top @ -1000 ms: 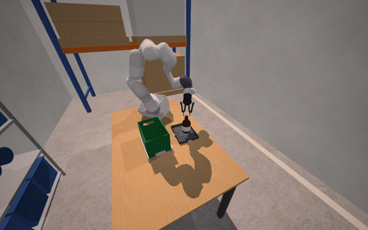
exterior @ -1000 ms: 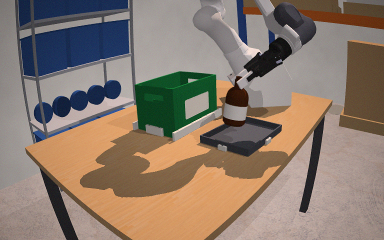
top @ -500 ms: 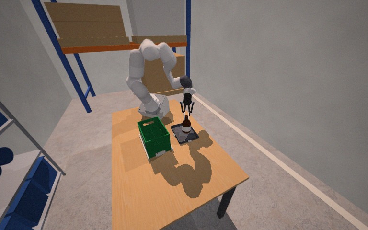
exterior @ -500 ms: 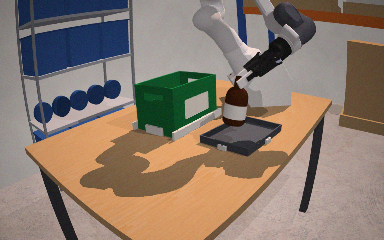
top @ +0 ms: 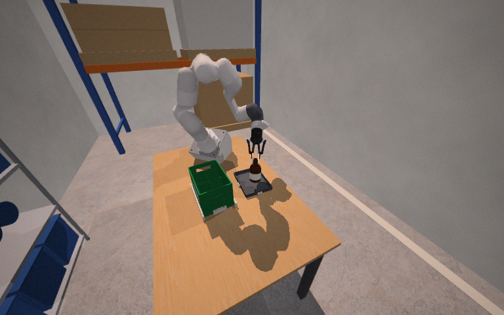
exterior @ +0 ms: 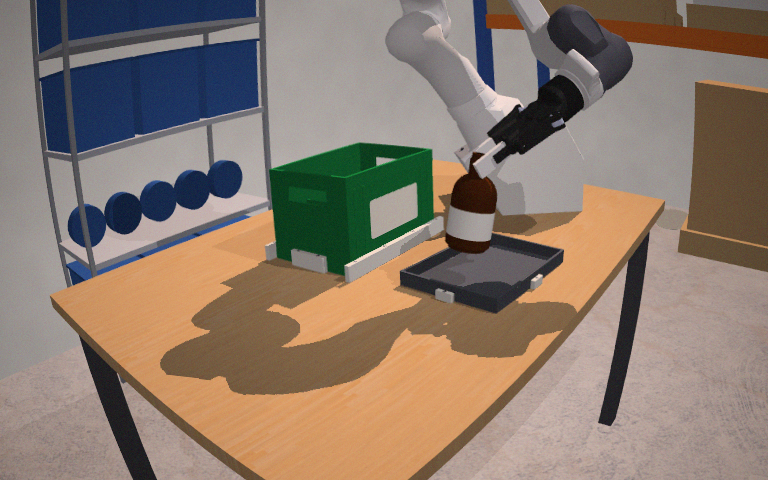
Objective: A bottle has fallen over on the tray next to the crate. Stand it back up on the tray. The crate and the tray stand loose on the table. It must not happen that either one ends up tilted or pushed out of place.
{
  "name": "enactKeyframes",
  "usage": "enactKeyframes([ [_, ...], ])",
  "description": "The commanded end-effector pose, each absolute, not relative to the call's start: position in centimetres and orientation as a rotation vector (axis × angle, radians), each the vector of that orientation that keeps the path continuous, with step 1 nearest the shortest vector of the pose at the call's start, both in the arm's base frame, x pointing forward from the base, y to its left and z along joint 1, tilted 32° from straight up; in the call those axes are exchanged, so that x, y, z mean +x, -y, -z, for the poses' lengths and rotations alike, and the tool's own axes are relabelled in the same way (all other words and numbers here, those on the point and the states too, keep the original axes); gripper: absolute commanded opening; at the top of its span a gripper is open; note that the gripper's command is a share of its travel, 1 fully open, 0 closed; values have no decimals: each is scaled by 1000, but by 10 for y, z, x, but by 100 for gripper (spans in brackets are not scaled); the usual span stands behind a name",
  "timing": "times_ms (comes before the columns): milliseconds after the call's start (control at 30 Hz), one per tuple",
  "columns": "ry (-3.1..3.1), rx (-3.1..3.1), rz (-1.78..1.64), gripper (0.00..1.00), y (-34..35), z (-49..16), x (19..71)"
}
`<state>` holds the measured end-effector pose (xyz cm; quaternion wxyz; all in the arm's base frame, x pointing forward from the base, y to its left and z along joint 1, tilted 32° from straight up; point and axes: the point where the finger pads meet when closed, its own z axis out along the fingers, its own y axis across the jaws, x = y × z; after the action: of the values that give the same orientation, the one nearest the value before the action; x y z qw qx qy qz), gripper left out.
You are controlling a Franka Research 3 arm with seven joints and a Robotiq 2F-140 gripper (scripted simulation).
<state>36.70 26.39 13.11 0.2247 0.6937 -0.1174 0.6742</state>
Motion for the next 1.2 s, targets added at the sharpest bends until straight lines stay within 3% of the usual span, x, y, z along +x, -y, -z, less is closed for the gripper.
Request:
enactKeyframes([
  [0, 327, 1902, -1875, 0, -265, -133, 367],
  [1167, 274, 1735, -2016, 0, -265, -130, 366],
])
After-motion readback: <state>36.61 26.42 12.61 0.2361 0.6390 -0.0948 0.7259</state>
